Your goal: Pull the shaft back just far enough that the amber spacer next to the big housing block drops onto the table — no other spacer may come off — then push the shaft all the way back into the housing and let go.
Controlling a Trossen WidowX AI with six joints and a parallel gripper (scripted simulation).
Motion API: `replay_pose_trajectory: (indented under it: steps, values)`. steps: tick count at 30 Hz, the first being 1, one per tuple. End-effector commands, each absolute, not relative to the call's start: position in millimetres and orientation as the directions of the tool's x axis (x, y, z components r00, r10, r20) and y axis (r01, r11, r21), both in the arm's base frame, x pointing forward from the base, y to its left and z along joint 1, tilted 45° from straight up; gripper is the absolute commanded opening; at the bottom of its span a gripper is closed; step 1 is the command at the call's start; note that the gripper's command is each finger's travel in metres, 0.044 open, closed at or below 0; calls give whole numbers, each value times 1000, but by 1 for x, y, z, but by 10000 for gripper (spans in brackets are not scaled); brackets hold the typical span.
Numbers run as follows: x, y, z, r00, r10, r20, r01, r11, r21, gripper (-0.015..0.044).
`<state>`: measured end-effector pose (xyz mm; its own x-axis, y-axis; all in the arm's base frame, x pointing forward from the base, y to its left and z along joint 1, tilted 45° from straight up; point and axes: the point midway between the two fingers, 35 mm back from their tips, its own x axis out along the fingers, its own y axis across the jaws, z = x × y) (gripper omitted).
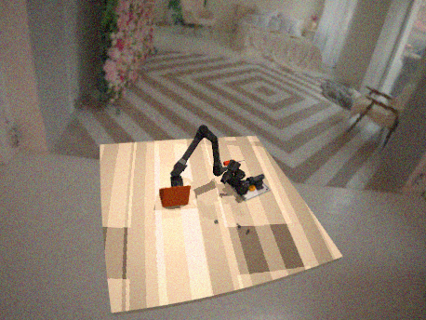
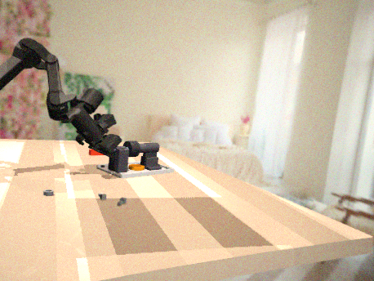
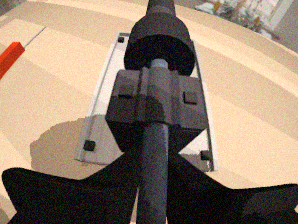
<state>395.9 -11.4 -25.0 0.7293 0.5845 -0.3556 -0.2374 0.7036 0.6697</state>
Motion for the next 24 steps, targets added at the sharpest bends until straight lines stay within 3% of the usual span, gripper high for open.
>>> replay_pose_trajectory:
  steps: [1, 11, 24]
  values:
    - [400, -11, -23, 731, 585, -353, -240, 704, 669, 0]
    - [400, -11, -23, 731, 585, -353, -240, 704, 669, 0]
    - [395, -13, -24, 729, 584, -357, -237, 704, 670, 341]
